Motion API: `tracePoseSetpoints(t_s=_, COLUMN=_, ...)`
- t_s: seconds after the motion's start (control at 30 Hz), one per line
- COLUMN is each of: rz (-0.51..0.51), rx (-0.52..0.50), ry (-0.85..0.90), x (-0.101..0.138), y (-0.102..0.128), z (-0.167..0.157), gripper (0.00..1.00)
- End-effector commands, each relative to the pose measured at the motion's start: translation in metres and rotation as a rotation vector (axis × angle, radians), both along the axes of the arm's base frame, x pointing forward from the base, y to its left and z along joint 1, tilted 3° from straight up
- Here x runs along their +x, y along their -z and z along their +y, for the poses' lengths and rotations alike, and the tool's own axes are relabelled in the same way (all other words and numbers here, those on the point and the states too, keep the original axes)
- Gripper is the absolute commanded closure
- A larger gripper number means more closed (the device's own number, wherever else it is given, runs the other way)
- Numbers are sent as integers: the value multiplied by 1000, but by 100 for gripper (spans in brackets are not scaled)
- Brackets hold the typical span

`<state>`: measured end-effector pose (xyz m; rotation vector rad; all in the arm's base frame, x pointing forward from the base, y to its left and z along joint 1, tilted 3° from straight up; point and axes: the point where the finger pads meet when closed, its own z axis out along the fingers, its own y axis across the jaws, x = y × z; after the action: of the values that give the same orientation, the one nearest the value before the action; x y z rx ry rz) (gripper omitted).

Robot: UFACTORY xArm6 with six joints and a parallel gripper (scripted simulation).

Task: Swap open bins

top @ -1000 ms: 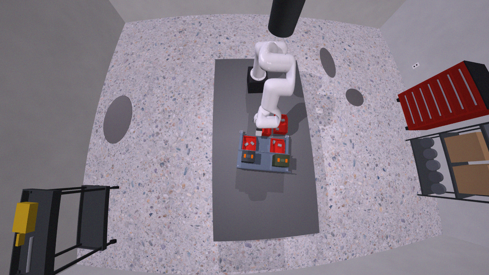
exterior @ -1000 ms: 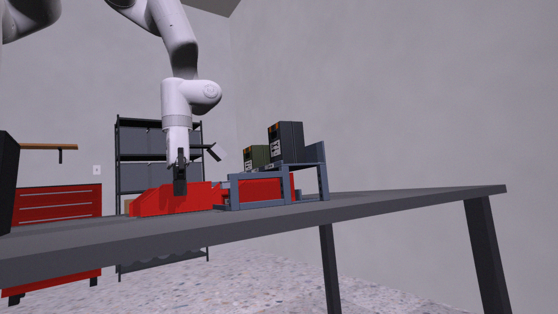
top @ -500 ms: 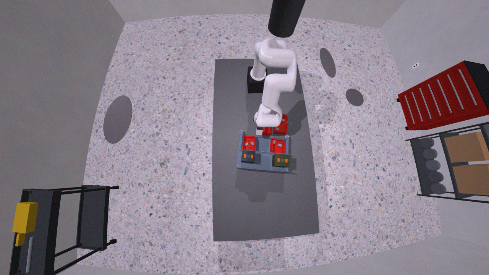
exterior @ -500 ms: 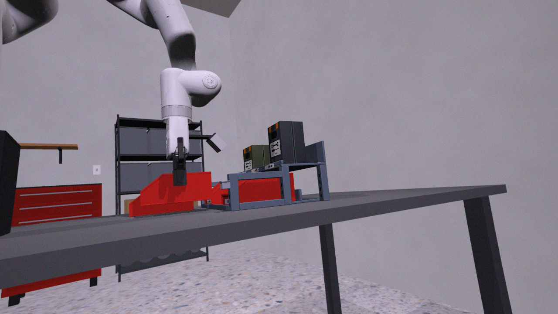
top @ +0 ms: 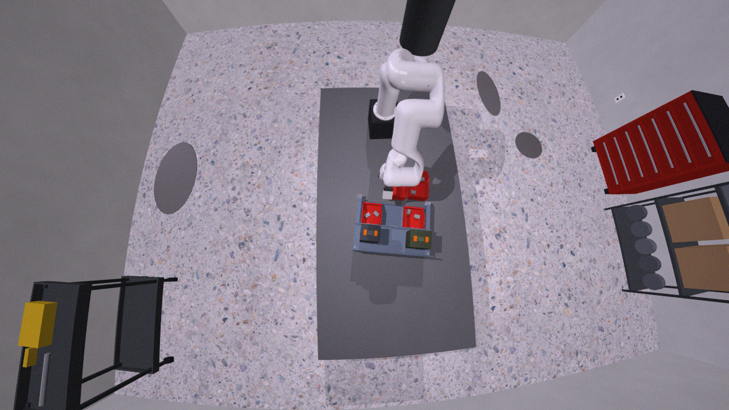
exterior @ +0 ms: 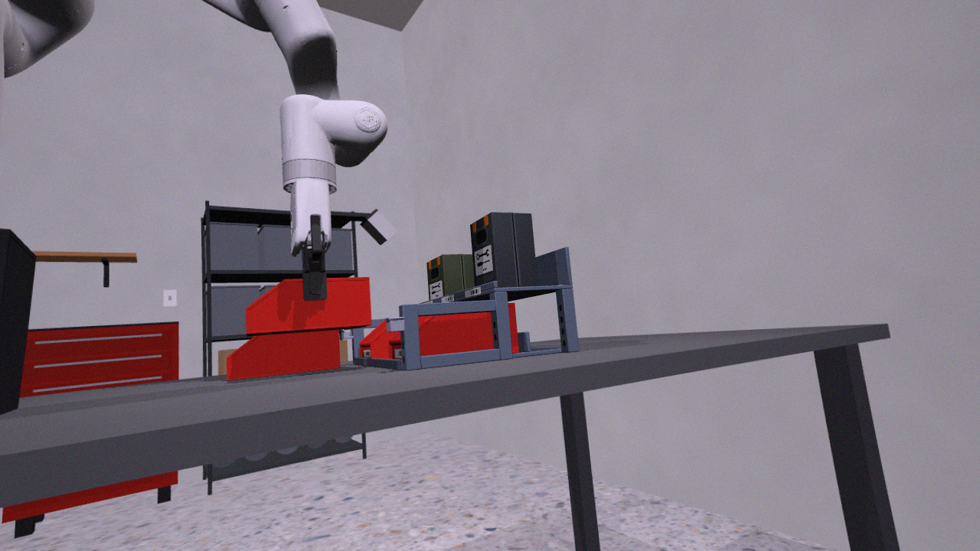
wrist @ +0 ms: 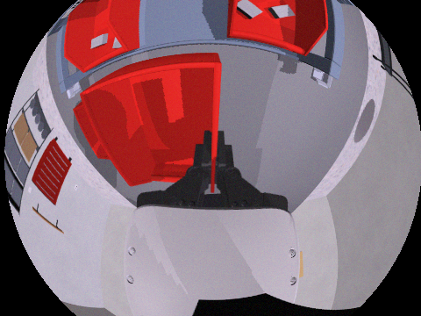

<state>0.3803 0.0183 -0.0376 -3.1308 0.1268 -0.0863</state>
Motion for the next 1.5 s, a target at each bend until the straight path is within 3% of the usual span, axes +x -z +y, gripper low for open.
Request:
tracePoseSetpoints(t_s=0.0, rz=-3, rx=0, ry=0, x=0, y=-12, z=0, gripper=100)
tracePoseSetpoints(t_s=0.97, rz=-3, rx=0, ry=0, x=-1, y=-21, z=-3, gripper=100)
tracePoseSetpoints(t_s=1.17, rz=-3, rx=0, ry=0, x=-6, y=-21, z=-20, gripper=100)
tracePoseSetpoints(t_s=1.47, rz=-3, rx=0, ry=0, x=-28, y=-19, z=-91, gripper=100)
